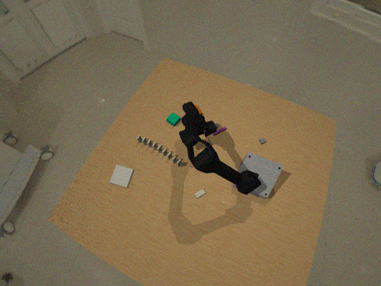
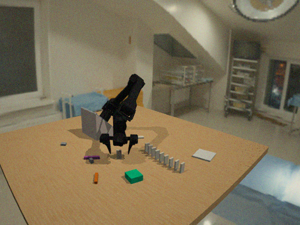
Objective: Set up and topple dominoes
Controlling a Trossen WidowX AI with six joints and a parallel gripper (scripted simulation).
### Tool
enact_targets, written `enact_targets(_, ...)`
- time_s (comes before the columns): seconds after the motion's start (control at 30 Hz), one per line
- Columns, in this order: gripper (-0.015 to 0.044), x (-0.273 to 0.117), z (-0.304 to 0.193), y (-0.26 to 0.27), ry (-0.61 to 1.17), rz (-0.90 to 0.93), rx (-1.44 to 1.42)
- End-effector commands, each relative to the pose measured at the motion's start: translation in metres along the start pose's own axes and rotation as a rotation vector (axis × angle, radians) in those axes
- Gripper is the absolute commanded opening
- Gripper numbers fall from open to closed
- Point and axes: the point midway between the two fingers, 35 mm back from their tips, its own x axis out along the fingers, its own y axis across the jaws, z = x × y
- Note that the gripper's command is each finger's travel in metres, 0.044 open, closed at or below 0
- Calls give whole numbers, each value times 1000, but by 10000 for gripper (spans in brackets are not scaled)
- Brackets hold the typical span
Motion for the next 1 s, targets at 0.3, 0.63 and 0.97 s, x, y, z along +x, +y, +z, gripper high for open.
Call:
enact_targets(0.3,151,4,-2,-3,9,2,12)
enact_targets(0.63,107,4,-2,-3,9,2,12)
enact_targets(0.97,107,-117,3,-3,3,-5,9)
